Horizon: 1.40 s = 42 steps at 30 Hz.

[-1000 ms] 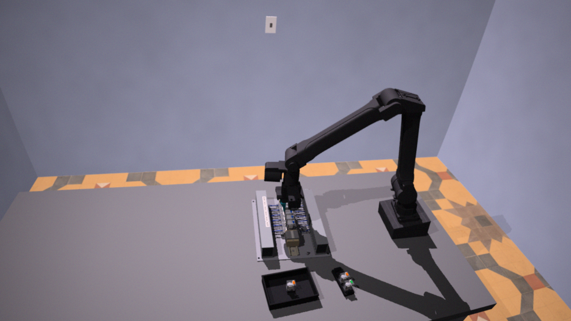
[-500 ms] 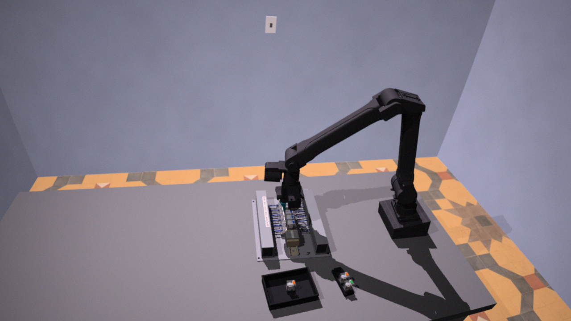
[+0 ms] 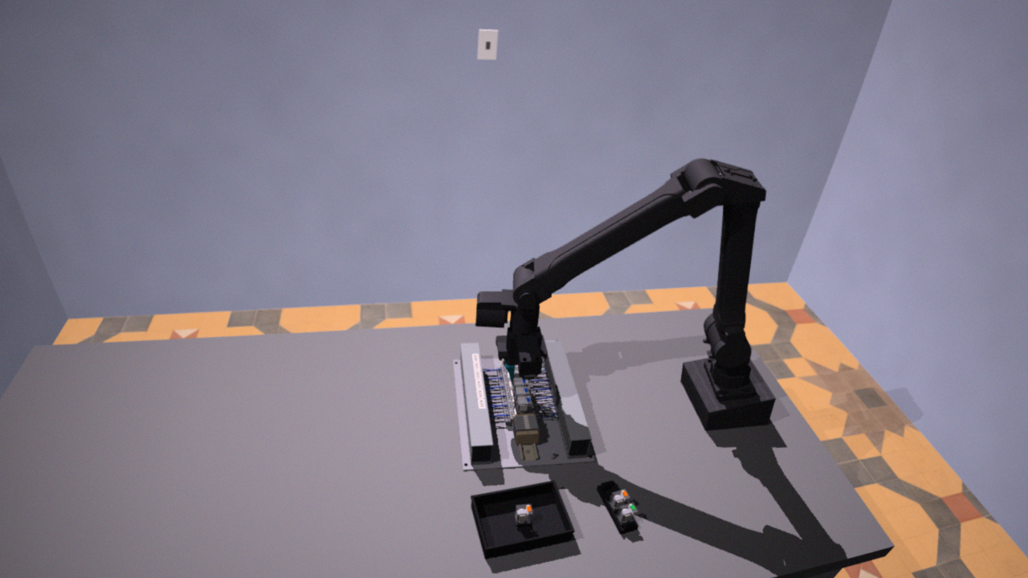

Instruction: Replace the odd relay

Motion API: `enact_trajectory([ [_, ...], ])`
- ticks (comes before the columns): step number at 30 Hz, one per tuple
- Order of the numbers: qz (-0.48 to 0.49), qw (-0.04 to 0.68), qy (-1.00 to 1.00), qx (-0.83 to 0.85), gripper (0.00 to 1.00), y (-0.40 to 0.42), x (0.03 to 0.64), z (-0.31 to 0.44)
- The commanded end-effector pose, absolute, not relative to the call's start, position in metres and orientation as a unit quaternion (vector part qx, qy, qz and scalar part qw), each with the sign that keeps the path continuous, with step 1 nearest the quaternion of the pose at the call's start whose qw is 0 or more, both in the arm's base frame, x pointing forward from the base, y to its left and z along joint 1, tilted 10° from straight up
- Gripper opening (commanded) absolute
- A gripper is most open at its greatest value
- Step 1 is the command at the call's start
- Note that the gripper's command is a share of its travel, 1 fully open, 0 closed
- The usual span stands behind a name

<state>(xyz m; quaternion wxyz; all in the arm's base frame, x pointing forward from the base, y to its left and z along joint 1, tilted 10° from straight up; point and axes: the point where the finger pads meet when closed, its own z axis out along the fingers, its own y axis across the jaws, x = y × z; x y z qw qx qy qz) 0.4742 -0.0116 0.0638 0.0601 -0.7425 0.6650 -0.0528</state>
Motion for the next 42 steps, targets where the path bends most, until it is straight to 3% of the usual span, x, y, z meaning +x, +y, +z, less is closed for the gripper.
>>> enact_trajectory([
  [1, -0.070, 0.078, 0.663, -0.742, 0.00, -0.009, 0.491, 0.082],
  [42, -0.063, 0.072, 0.663, -0.742, 0.00, -0.008, 0.488, 0.069],
])
